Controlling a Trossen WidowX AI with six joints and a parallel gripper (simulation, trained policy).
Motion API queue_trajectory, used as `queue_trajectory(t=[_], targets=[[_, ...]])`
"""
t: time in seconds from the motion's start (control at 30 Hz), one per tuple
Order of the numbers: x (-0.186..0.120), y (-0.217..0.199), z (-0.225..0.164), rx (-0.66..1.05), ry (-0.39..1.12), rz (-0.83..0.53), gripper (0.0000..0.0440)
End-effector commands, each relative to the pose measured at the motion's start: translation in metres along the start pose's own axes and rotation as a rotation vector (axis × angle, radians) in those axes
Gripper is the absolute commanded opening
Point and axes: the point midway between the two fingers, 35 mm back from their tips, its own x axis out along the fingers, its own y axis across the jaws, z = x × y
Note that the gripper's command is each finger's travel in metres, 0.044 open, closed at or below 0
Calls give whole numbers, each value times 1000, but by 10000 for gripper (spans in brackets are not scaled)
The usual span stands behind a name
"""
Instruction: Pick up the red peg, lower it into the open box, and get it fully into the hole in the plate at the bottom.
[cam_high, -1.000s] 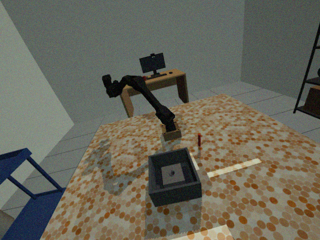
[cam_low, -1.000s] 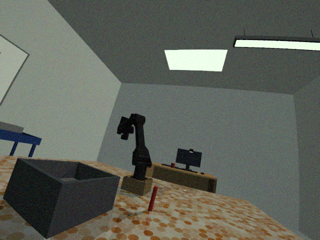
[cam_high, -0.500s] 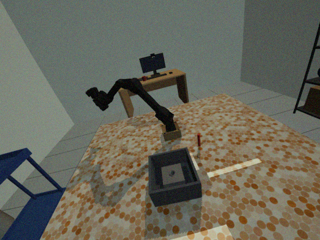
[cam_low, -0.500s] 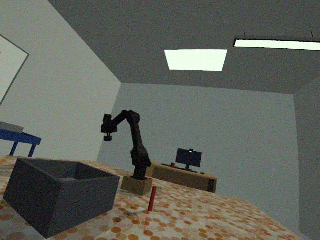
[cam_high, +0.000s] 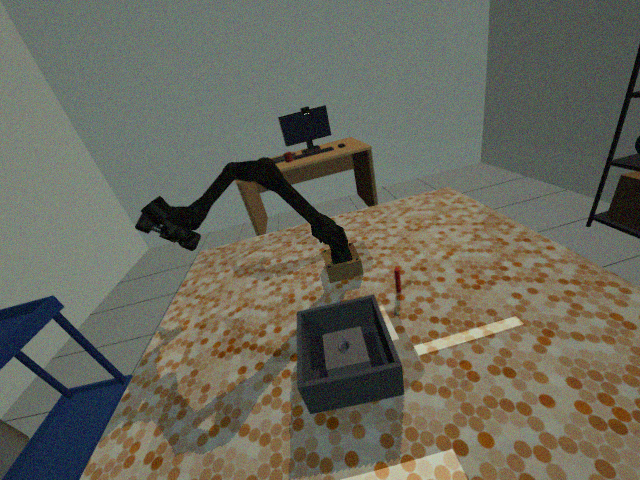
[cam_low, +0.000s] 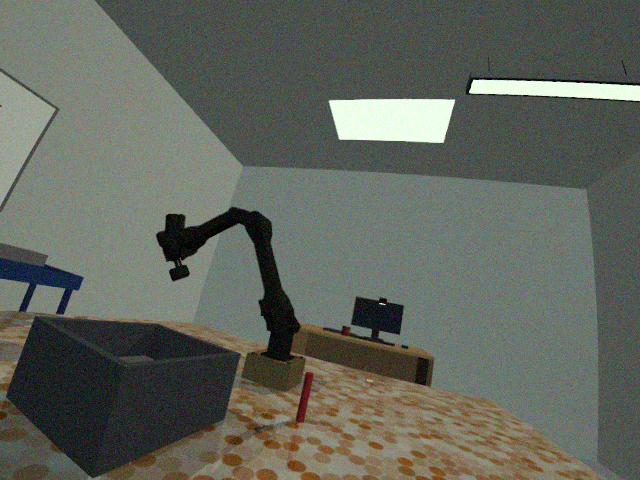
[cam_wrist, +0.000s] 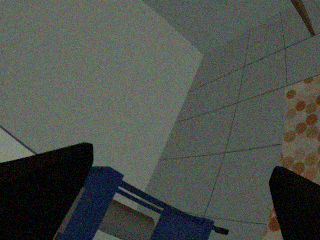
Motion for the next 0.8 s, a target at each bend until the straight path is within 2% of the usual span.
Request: queue_trajectory(t=[0.0, 0.37, 0.77], targets=[[-24, 4, -25, -77, 60, -1, 440], [-134, 15, -112, -369, 306, 46, 440], [-269, 8, -166, -689, 553, 159, 440]])
